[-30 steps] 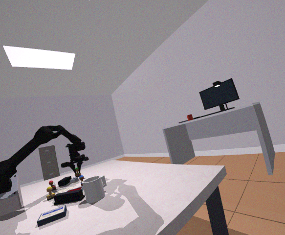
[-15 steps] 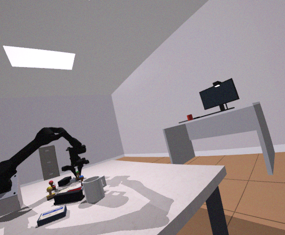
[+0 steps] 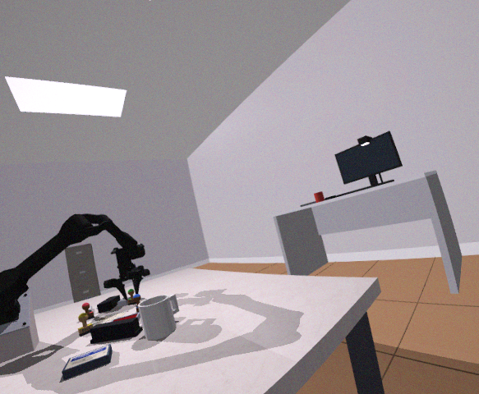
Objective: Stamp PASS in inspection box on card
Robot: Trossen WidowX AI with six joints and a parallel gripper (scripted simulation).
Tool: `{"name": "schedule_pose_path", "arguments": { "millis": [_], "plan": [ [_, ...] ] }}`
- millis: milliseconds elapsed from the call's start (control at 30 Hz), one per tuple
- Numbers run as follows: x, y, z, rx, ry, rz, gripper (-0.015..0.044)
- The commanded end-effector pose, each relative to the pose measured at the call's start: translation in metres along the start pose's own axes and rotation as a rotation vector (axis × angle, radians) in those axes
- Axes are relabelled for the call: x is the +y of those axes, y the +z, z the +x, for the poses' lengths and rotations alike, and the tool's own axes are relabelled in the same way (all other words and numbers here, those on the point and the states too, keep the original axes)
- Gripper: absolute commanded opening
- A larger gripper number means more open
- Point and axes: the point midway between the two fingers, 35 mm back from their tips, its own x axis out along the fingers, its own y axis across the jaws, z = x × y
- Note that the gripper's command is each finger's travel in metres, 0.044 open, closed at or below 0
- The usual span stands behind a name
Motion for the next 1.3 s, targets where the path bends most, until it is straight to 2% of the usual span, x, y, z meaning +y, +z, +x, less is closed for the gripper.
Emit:
{"name": "schedule_pose_path", "arguments": {
  "millis": [0,267,1267],
  "plan": [
    [0.0,0.0,-0.003,0.001,-0.001,0.0,0.0252],
    [0.0,-0.001,-0.114,0.0,-0.001,-0.008,0.0252],
    [0.0,-0.001,-0.117,-0.003,0.003,-0.014,0.0252]
  ]
}}
